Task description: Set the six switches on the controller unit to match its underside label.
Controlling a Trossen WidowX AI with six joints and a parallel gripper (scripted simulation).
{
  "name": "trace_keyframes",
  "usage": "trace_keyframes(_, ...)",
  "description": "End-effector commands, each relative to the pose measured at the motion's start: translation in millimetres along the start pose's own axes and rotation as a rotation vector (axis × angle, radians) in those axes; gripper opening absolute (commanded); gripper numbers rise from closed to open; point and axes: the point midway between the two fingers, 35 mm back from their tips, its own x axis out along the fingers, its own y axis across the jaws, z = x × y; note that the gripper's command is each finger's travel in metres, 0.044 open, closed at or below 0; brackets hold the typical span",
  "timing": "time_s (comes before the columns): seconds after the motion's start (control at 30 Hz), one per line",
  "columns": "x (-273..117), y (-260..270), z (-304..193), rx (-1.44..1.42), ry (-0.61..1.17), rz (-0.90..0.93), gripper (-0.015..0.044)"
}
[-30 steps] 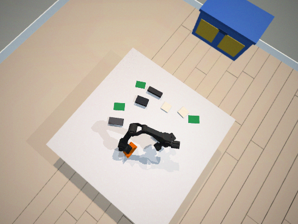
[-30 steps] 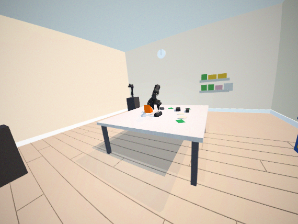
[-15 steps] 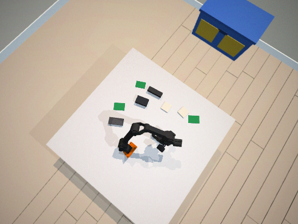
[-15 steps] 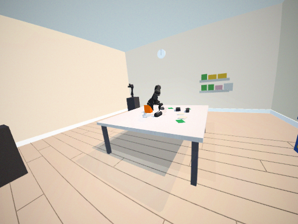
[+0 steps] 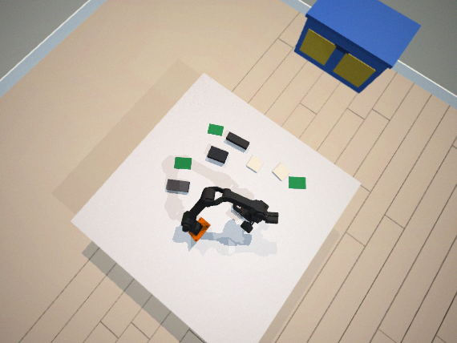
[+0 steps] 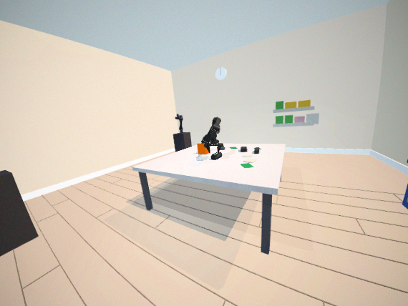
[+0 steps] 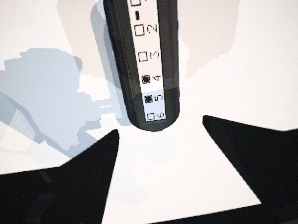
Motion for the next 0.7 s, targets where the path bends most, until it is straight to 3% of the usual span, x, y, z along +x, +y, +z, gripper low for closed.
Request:
trace_keyframes(0.0, 10, 2, 1, 0.011, -0.012, 0.003, 0.0440)
trace_keyframes(0.63, 38, 3, 3, 0.010, -0.014, 0.001, 0.0440)
trace_keyframes(0.67, 38, 3, 3, 0.010, -0.014, 0.001, 0.0414)
